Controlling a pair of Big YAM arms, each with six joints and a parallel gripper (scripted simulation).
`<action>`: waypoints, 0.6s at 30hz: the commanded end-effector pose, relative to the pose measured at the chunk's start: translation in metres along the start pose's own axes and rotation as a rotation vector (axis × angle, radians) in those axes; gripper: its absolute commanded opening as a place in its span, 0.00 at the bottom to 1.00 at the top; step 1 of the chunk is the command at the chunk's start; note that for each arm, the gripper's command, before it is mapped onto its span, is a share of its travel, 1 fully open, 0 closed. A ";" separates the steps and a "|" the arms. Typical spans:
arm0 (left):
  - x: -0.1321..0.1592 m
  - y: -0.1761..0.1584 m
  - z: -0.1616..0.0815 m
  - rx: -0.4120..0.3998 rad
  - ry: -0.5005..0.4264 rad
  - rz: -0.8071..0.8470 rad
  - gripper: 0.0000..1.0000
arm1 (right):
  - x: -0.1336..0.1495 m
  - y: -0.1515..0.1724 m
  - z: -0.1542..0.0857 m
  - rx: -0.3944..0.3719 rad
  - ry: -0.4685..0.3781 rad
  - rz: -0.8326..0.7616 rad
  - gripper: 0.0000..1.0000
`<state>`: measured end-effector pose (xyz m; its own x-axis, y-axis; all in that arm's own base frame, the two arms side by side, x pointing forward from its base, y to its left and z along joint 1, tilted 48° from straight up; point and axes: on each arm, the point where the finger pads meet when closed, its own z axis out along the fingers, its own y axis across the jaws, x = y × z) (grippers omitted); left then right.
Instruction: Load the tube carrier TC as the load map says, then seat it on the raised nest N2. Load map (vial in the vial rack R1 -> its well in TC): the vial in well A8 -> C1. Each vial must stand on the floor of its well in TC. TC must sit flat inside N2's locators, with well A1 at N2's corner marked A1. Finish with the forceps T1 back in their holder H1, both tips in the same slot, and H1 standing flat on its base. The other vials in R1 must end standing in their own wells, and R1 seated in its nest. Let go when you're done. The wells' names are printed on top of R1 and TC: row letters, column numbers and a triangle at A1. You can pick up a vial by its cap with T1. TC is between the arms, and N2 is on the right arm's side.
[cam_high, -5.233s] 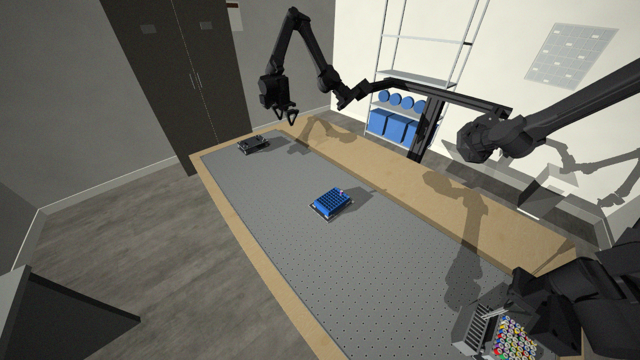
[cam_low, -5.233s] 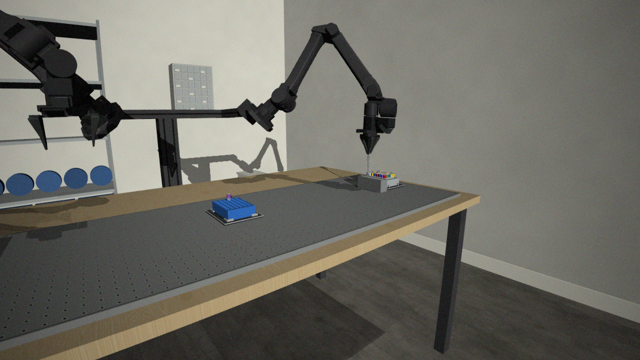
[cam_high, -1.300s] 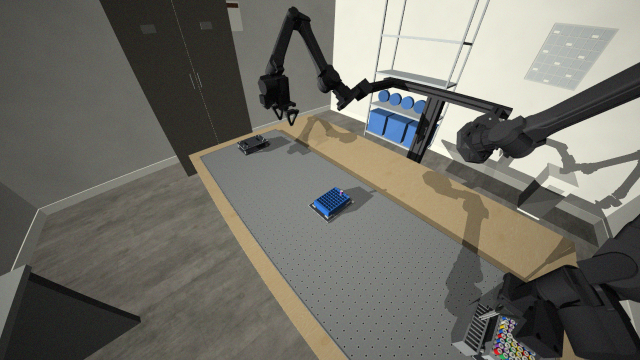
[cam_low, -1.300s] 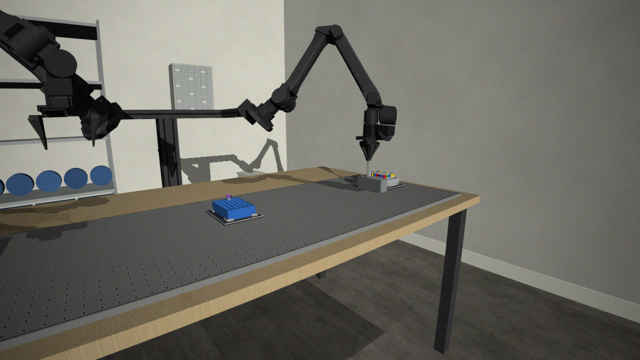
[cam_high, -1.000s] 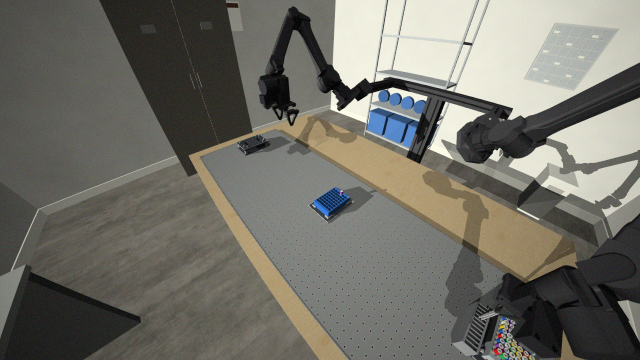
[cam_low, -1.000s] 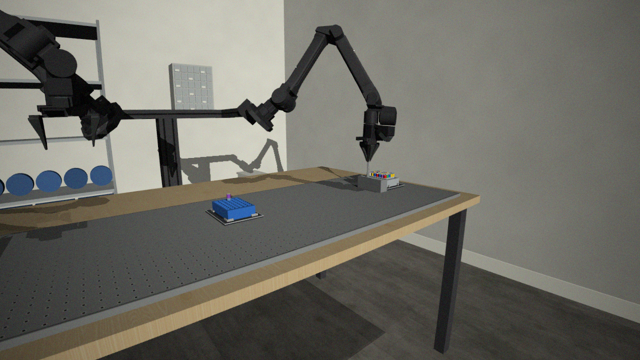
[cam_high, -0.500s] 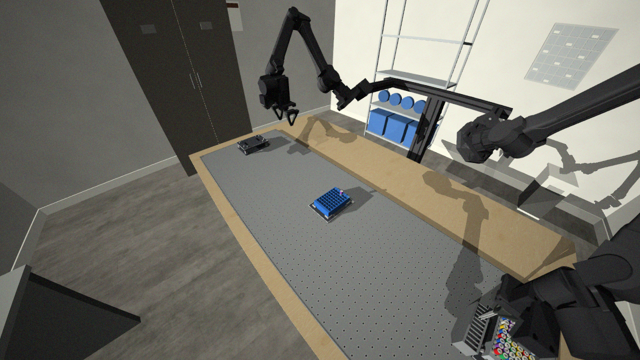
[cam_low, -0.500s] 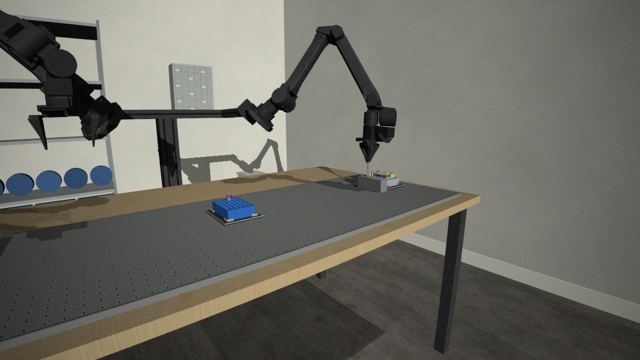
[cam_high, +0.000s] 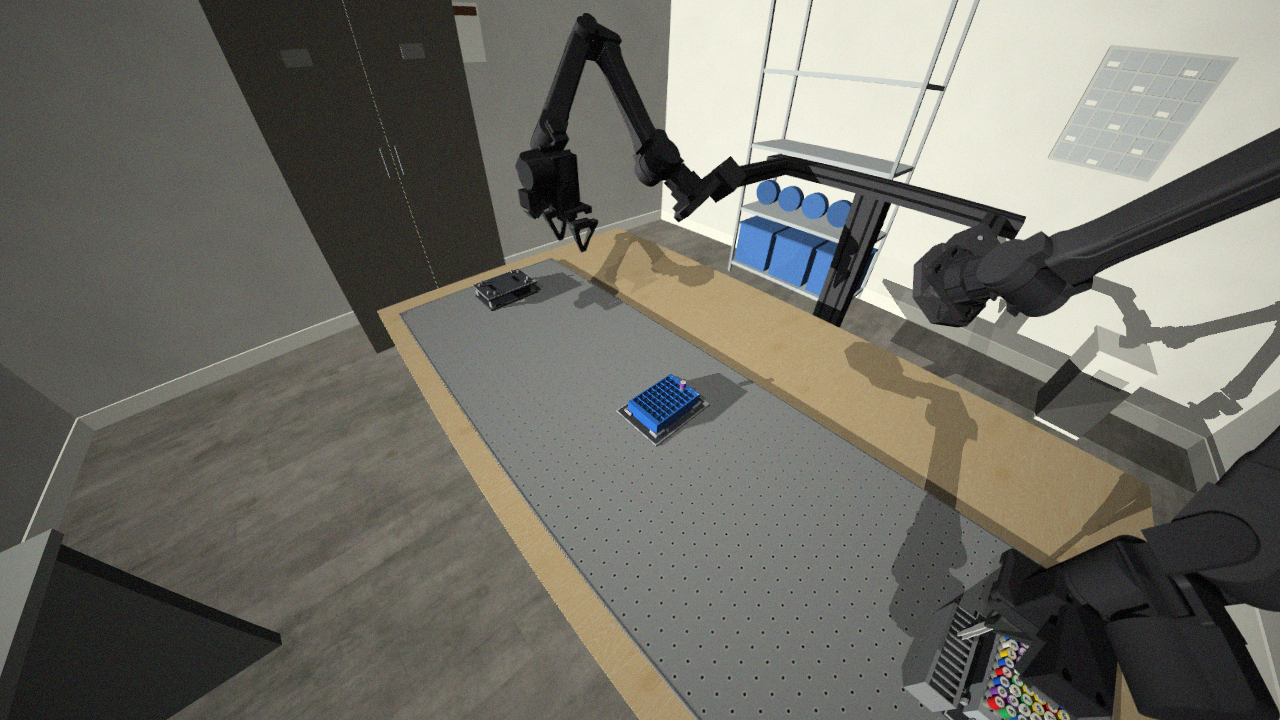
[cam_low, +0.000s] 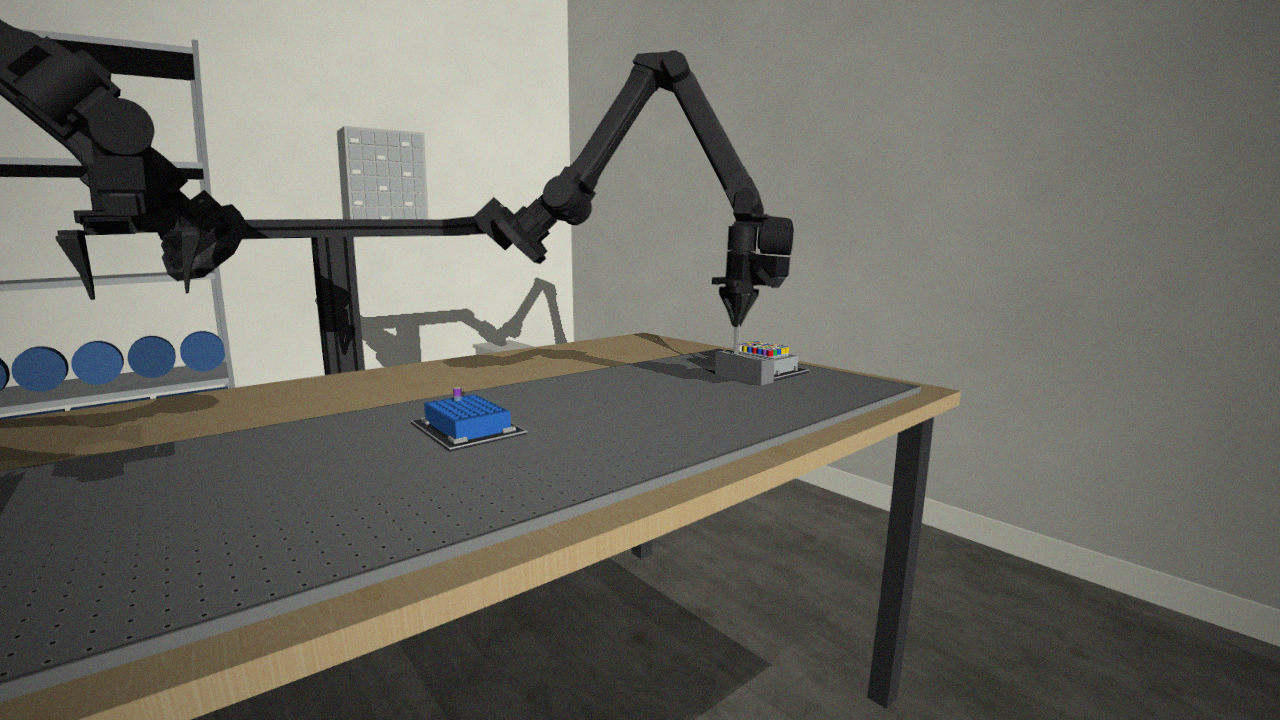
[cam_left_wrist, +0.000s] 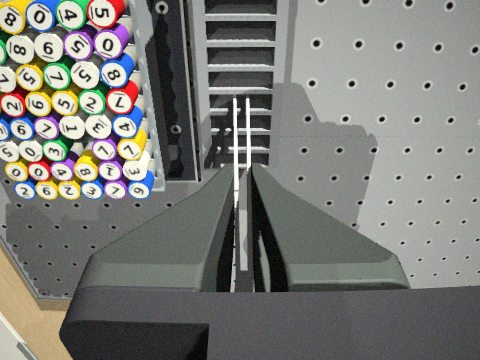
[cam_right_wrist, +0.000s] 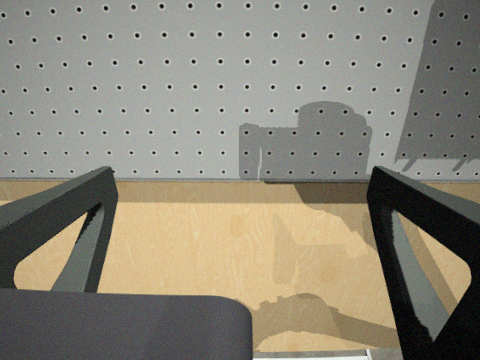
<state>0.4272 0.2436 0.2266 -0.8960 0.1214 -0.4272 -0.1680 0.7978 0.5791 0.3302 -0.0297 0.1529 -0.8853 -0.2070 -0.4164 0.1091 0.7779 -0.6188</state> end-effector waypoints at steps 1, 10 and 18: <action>-0.012 0.013 -0.001 -0.019 -0.026 -0.012 0.07 | -0.008 -0.003 -0.004 -0.001 -0.012 0.017 1.00; -0.014 0.018 -0.006 -0.026 -0.038 -0.019 0.07 | -0.008 -0.003 -0.004 -0.001 -0.012 0.017 1.00; -0.012 0.011 0.006 -0.015 -0.019 -0.008 0.07 | -0.008 -0.003 -0.004 -0.001 -0.012 0.017 1.00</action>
<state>0.4293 0.2462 0.2248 -0.8954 0.1219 -0.4283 -0.1685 0.7976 0.5792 0.3302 -0.0297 0.1529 -0.8853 -0.2070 -0.4164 0.1091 0.7779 -0.6188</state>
